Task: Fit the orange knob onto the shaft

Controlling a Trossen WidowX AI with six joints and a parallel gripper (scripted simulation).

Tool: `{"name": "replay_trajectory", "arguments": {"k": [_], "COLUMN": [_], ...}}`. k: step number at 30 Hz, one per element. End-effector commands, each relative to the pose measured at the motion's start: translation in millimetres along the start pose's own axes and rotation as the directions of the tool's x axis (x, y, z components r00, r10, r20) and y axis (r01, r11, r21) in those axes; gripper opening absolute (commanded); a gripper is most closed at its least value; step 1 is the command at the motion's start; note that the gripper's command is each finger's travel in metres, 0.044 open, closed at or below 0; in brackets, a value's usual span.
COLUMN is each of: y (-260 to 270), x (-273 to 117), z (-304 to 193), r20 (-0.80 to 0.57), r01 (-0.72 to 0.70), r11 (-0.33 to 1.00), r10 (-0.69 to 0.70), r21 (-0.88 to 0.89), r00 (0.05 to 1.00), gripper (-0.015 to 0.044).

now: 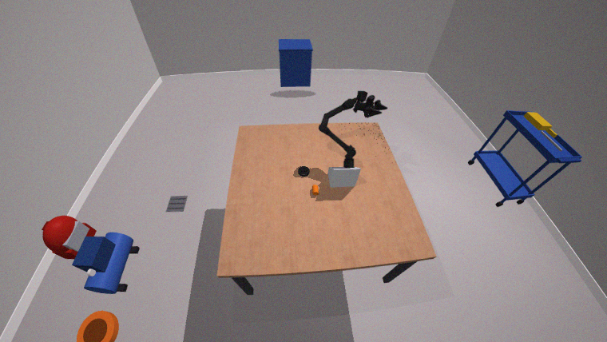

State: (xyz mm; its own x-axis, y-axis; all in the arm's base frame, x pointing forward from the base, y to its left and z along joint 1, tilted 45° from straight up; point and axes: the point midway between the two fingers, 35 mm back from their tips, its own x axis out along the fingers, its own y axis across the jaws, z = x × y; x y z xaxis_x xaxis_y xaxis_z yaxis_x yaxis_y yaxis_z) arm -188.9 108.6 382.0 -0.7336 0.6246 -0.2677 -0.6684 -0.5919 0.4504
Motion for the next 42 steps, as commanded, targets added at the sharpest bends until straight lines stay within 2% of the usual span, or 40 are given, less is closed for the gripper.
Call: {"name": "replay_trajectory", "arguments": {"k": [1,3,6,10,12,18,23,28,32,37,42], "y": [-0.9,-8.7,-34.9,-82.2,-110.6,-197.5,-275.7,-341.4,-395.5,-449.8,-489.6], "x": [1.0,8.8,40.3,76.2,87.8,111.2,106.4,85.5,60.3,19.7,-29.1], "z": [0.4,3.7,1.2,-2.6,-8.6,-19.3,-34.0,-53.1,-76.8,-112.3,-157.5], "r20": [0.002,0.017,-0.008,-0.056,-0.09,-0.2,-0.308,-0.413,-0.518,-0.641,-0.752], "r01": [0.005,0.043,0.216,0.425,0.5,0.68,0.767,0.807,0.789,0.757,0.726], "r11": [1.0,0.999,0.972,0.883,0.844,0.657,0.504,0.39,0.339,0.334,0.381], "r10": [-0.005,-0.043,-0.218,-0.443,-0.523,-0.75,-0.86,-0.888,-0.855,-0.754,-0.596], "r21": [-0.002,-0.013,-0.096,-0.2,-0.193,-0.325,-0.396,-0.443,-0.513,-0.561,-0.573], "r00": [1.0,0.999,0.976,0.895,0.848,0.63,0.406,0.202,0.03,-0.142,-0.281], "gripper": [0.0426,0.044,0.044,0.044,0.044,0.044,0.044,0.044,0.044,0.044,0.044]}}
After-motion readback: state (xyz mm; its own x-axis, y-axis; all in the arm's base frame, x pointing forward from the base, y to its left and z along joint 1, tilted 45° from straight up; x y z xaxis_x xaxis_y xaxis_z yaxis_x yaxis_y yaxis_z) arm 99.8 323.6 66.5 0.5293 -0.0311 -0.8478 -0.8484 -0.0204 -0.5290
